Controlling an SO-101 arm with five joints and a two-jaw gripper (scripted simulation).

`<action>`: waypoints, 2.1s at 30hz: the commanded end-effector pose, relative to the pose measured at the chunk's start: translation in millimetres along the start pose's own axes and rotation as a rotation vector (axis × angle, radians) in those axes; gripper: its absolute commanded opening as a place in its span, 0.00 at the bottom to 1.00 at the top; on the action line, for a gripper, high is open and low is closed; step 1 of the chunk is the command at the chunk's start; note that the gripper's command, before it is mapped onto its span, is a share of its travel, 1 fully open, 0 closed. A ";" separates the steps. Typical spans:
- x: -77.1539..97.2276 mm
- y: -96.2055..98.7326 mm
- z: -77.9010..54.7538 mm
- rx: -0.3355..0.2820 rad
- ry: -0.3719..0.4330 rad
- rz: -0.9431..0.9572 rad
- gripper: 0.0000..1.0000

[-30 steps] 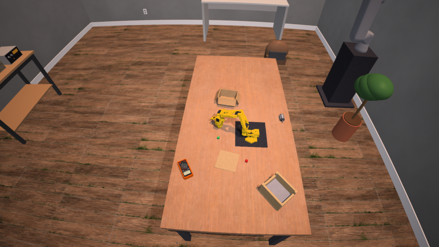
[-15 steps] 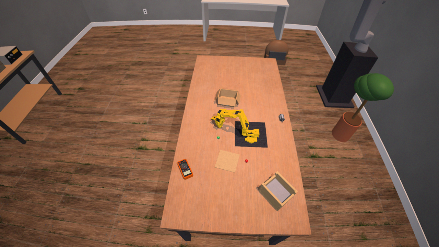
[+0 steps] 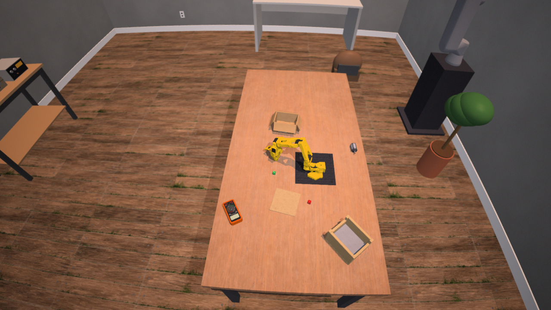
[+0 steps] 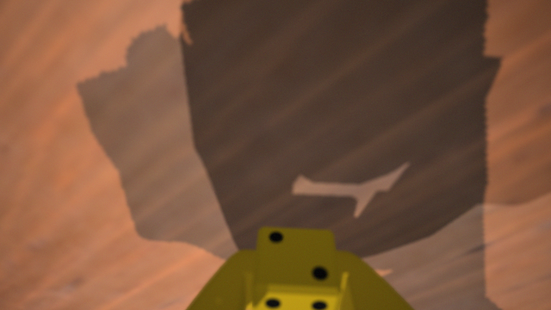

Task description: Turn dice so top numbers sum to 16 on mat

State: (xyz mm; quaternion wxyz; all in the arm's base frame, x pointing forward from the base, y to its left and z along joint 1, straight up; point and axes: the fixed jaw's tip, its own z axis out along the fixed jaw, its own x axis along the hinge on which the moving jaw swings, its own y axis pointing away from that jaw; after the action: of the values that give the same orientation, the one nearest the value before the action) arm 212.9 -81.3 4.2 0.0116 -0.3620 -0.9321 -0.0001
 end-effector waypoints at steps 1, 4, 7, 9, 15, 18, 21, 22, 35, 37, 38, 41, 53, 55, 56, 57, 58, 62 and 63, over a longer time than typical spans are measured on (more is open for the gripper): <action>1.2 -2.7 1.1 0.001 0.003 0.002 0.04; 1.2 -2.7 1.1 0.001 0.003 0.002 0.01; 1.2 -2.7 1.1 0.001 0.003 0.002 0.00; 1.2 -2.7 1.1 0.001 0.003 0.002 0.00; 1.1 -2.6 0.2 0.001 0.003 0.002 0.00; 0.7 -2.4 -3.0 0.001 0.003 0.002 0.00; 0.1 -2.2 -9.0 0.001 0.003 0.002 0.00; 0.0 -2.1 -11.5 0.001 0.003 0.002 0.00; 0.8 -2.0 -41.9 0.001 0.003 0.002 0.00; 1.2 -2.1 -45.1 0.001 0.003 0.002 0.00; 1.3 -2.1 -46.2 0.001 0.003 0.002 0.00; 1.6 -2.2 -47.8 0.001 0.003 0.002 0.00; 1.6 -2.2 -48.0 0.001 0.003 0.002 0.00; 1.6 -2.2 -48.0 0.001 0.003 0.002 0.00; 1.6 -2.2 -48.0 0.001 0.003 0.002 0.00; 1.6 -2.2 -48.0 0.001 0.003 0.002 0.00; 1.6 -2.2 -48.0 0.001 0.003 0.002 0.00; 1.6 -2.2 -48.0 0.001 0.003 0.002 0.00; 1.6 -2.2 -48.0 0.001 0.003 0.002 0.00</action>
State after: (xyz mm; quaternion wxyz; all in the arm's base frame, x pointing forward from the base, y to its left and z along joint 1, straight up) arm 211.2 -81.0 48.1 0.0195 -0.3627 -0.9317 0.0000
